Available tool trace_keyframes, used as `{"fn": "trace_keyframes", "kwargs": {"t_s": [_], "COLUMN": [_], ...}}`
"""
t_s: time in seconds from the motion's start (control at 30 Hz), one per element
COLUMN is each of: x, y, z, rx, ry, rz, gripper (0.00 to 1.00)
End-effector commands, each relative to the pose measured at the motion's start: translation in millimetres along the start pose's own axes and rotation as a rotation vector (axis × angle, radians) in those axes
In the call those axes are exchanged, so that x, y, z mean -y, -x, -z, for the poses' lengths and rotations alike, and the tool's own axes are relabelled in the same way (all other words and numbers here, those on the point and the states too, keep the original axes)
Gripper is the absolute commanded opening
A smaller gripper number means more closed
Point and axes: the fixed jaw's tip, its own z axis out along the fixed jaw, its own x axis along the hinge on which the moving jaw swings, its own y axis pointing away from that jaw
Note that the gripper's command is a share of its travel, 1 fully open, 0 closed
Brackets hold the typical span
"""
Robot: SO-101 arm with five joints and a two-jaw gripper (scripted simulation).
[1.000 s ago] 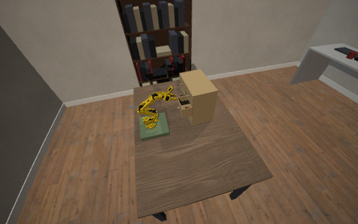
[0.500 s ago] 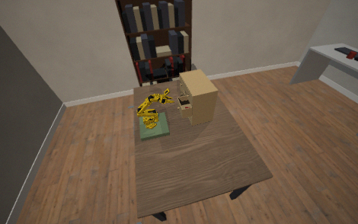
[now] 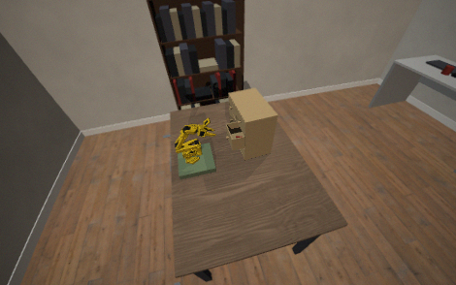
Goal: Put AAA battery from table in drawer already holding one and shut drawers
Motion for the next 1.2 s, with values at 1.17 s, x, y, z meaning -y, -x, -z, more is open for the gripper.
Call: {"fn": "trace_keyframes", "kwargs": {"t_s": [1.17], "x": [1], "y": [-28], "z": [-51], "rx": [0.002], "ry": [0.000], "rz": [-0.001], "gripper": [0.21]}}
